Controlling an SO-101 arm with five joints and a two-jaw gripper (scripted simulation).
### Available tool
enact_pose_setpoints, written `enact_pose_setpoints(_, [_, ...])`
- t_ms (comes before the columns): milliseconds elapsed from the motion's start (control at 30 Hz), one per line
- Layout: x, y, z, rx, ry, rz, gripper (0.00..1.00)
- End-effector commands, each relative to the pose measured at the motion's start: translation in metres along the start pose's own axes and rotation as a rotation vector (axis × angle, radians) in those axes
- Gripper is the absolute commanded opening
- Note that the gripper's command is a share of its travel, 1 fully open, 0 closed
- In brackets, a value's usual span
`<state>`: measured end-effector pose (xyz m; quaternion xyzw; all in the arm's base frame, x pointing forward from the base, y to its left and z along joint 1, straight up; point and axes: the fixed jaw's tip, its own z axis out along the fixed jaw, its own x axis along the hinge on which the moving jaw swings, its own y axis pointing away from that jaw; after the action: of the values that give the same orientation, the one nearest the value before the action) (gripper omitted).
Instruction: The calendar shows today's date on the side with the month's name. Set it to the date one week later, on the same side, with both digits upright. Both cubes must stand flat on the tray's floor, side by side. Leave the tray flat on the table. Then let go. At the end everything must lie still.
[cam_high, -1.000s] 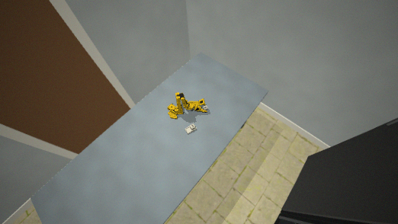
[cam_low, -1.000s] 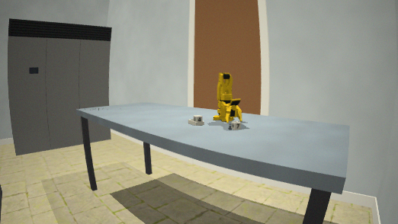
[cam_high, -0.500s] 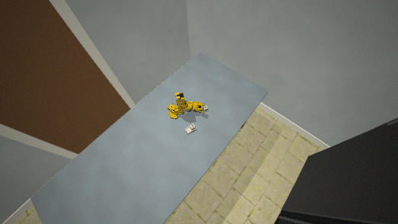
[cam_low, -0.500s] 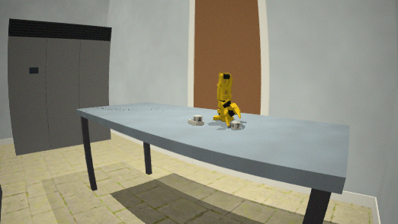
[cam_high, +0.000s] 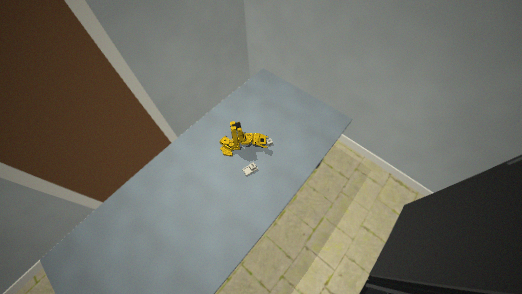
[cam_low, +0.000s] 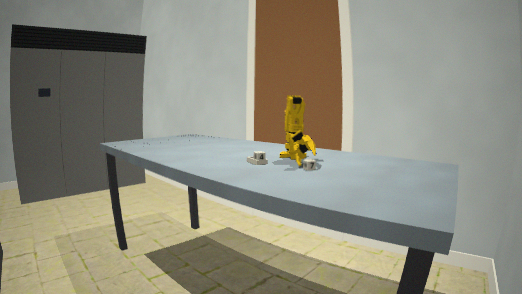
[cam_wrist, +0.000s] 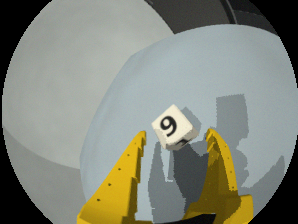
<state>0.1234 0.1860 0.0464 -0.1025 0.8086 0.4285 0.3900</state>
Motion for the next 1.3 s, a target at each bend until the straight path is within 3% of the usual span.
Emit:
enact_pose_setpoints(0, [-0.006,0.006,-0.012,-0.056,-0.028,0.274,0.36])
enact_pose_setpoints(500, [-0.008,0.008,-0.012,-0.063,-0.034,0.272,0.36])
enact_pose_setpoints(1000, [-0.054,0.047,-0.023,-0.162,-0.107,0.204,0.35])
enact_pose_setpoints(1267, [-0.054,0.045,-0.027,-0.184,-0.124,0.174,0.35])
